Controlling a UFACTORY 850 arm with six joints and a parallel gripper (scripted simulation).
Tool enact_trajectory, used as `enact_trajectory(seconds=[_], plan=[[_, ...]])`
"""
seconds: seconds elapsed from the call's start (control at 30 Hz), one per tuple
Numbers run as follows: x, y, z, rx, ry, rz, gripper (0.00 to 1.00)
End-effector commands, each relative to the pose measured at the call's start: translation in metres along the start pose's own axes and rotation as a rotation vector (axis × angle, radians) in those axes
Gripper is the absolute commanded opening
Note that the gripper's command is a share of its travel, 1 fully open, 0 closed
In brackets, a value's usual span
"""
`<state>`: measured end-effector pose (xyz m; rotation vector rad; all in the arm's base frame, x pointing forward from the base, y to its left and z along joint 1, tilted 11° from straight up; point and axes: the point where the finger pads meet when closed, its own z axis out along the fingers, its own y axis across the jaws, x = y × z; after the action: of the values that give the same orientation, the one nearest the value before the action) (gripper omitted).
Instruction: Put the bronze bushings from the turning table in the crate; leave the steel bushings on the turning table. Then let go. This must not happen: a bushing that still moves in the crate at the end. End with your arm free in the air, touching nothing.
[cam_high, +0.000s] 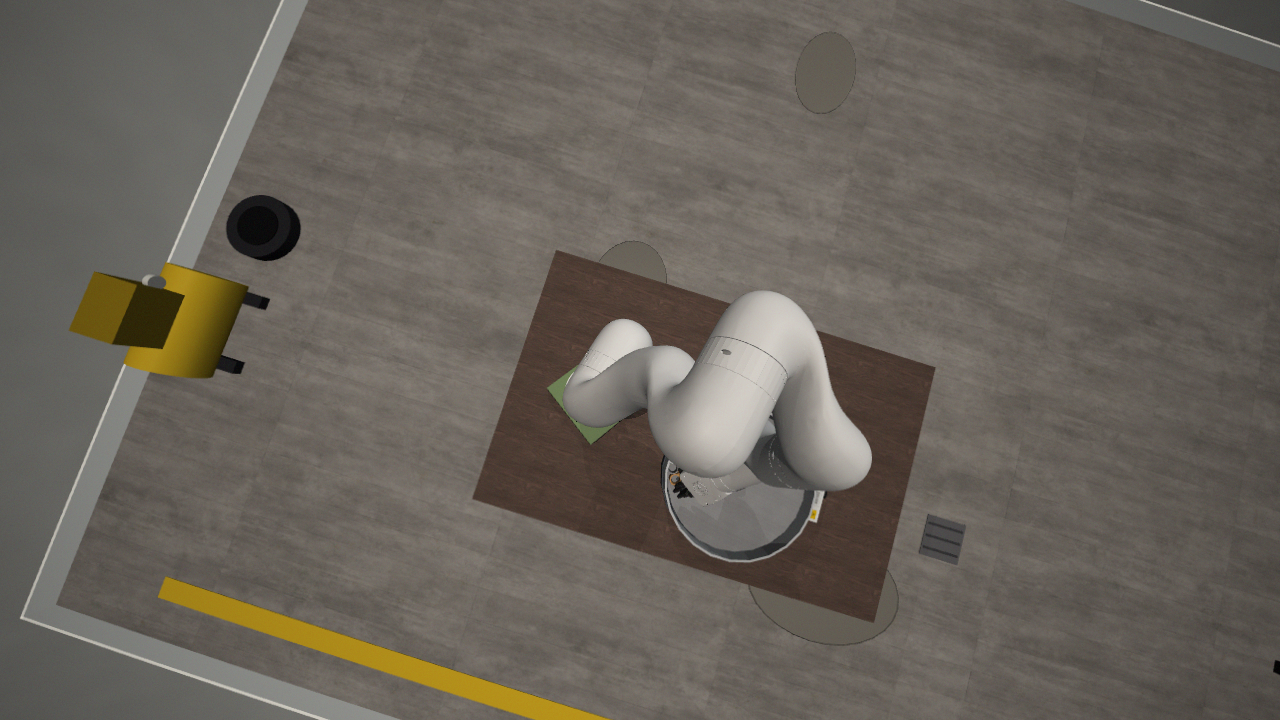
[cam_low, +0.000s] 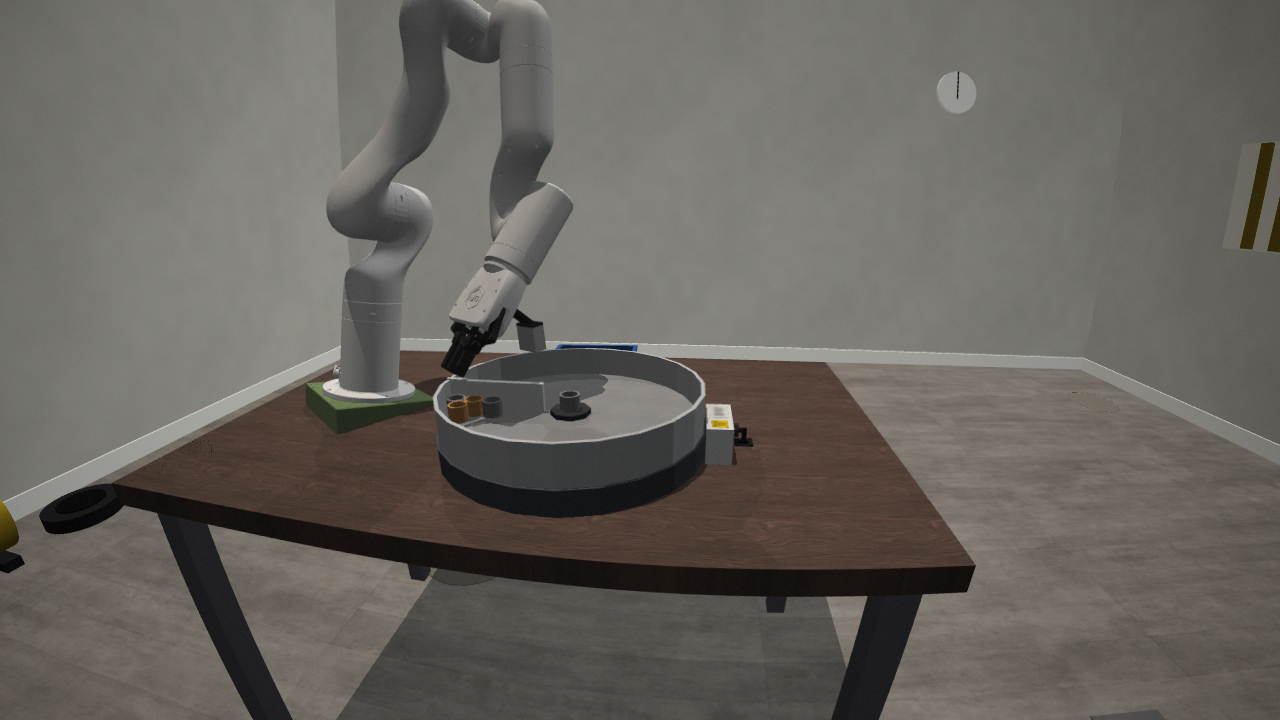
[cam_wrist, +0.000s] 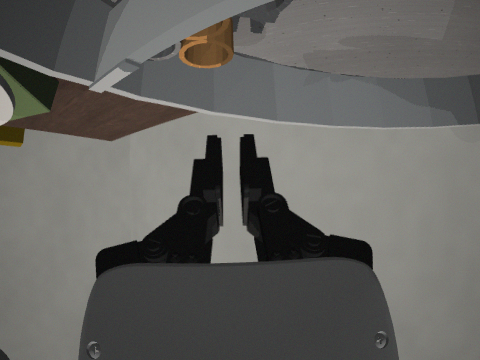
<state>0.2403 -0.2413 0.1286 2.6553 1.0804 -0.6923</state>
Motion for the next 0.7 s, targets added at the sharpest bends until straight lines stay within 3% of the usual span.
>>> enact_trajectory(seconds=[0.0,0.67], plan=[[0.0073,0.0004,0.0086,-0.001,0.0,0.0,0.11],[0.0133,0.0004,0.0158,-0.001,0.0,0.0,0.11]])
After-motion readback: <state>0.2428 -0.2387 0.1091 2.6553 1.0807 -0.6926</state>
